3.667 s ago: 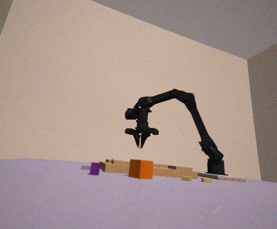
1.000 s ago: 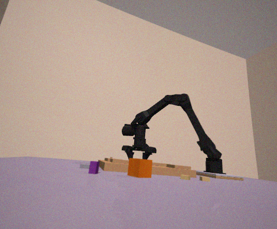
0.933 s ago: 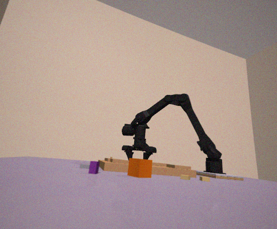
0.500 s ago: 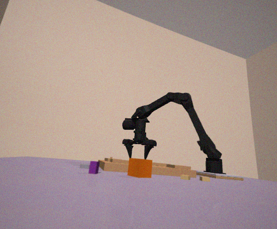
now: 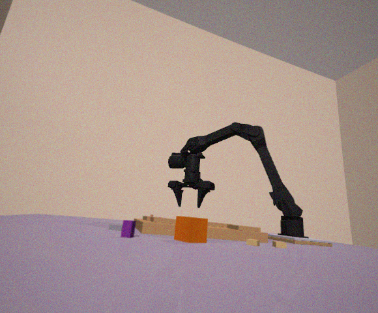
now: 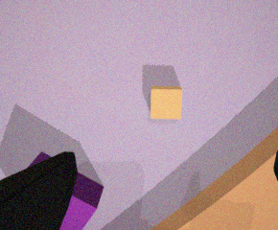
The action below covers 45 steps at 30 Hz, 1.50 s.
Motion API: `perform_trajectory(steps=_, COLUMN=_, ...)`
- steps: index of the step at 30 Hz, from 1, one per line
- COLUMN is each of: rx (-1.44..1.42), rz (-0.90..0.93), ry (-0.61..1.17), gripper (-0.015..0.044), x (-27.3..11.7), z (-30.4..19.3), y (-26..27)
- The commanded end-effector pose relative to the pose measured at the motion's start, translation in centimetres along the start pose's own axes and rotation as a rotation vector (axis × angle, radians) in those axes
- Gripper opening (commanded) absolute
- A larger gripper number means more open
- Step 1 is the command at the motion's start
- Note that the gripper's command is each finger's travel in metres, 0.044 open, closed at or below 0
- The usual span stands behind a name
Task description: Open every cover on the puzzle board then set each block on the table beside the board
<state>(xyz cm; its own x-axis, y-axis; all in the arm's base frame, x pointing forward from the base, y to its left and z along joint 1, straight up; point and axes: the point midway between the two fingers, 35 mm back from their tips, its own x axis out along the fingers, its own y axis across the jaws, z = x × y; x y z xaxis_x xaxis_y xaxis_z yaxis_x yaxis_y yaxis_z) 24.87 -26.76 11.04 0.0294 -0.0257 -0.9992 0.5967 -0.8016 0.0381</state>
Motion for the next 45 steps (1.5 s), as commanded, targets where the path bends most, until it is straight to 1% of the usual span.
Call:
perform_trajectory(steps=1, rx=-0.161, rz=-0.003, ry=-0.002, gripper=0.0309, x=-0.2, z=-1.7, y=-0.3)
perform_trajectory(steps=7, rx=-0.503, rz=-0.007, ry=0.002, gripper=0.0151, x=-0.1, z=-5.0, y=-0.9)
perform_trajectory(steps=13, rx=-1.054, rz=-0.005, ry=0.007, gripper=0.0000, x=-0.2, z=-8.4, y=-1.8)
perform_trajectory(steps=29, rx=-2.500, rz=0.014, ry=0.017, gripper=0.0000, x=-0.3, z=-16.8, y=-5.8)
perform_trajectory(steps=45, rx=-3.395, rz=0.039, ry=0.016, gripper=0.0000, x=-0.5, z=-21.8, y=-9.6)
